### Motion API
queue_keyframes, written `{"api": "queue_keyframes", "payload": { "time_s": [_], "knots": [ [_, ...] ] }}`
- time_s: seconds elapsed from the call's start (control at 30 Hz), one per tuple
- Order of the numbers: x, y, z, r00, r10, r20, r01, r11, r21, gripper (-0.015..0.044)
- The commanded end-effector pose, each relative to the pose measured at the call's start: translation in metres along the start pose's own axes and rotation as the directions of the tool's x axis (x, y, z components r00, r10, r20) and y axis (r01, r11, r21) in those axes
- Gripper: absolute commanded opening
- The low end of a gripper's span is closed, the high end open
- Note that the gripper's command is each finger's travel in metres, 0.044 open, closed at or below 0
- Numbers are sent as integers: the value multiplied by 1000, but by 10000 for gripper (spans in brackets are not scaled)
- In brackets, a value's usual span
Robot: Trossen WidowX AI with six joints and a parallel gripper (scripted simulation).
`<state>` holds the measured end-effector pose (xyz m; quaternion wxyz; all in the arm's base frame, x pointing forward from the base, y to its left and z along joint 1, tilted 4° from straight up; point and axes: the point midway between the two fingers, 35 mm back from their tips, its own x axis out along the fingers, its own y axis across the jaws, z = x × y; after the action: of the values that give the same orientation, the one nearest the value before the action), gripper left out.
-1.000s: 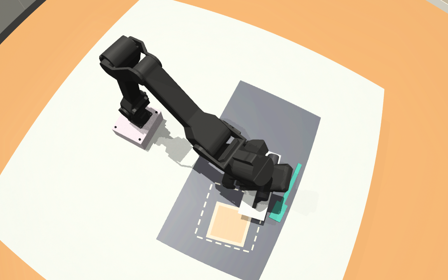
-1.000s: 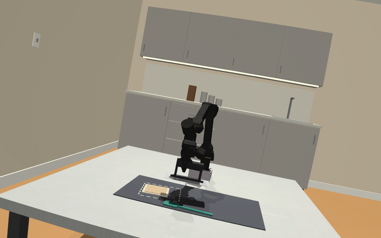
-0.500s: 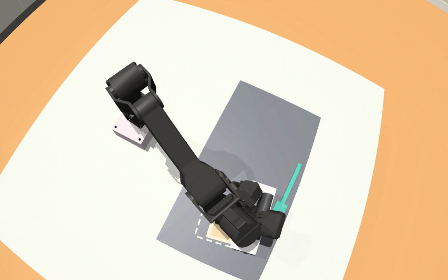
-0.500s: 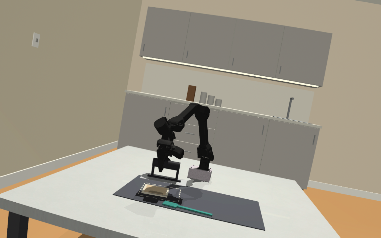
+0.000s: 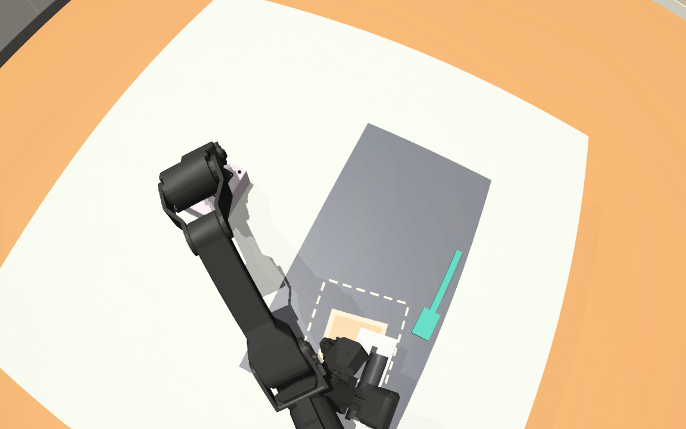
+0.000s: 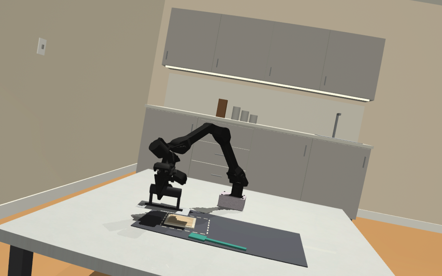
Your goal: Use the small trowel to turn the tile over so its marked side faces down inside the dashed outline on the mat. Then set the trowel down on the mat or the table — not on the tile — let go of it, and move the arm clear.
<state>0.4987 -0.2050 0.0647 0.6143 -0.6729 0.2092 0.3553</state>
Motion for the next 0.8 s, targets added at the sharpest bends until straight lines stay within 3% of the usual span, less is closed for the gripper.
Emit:
{"api": "queue_keyframes", "payload": {
  "time_s": [0.0,0.37,0.77],
  "knots": [
    [-6,4,-32,1000,-31,-3,31,999,-15,0],
    [-17,30,-96,997,-77,-7,76,995,-59,0],
    [-18,31,-99,997,-80,-7,79,995,-63,0]
  ]
}}
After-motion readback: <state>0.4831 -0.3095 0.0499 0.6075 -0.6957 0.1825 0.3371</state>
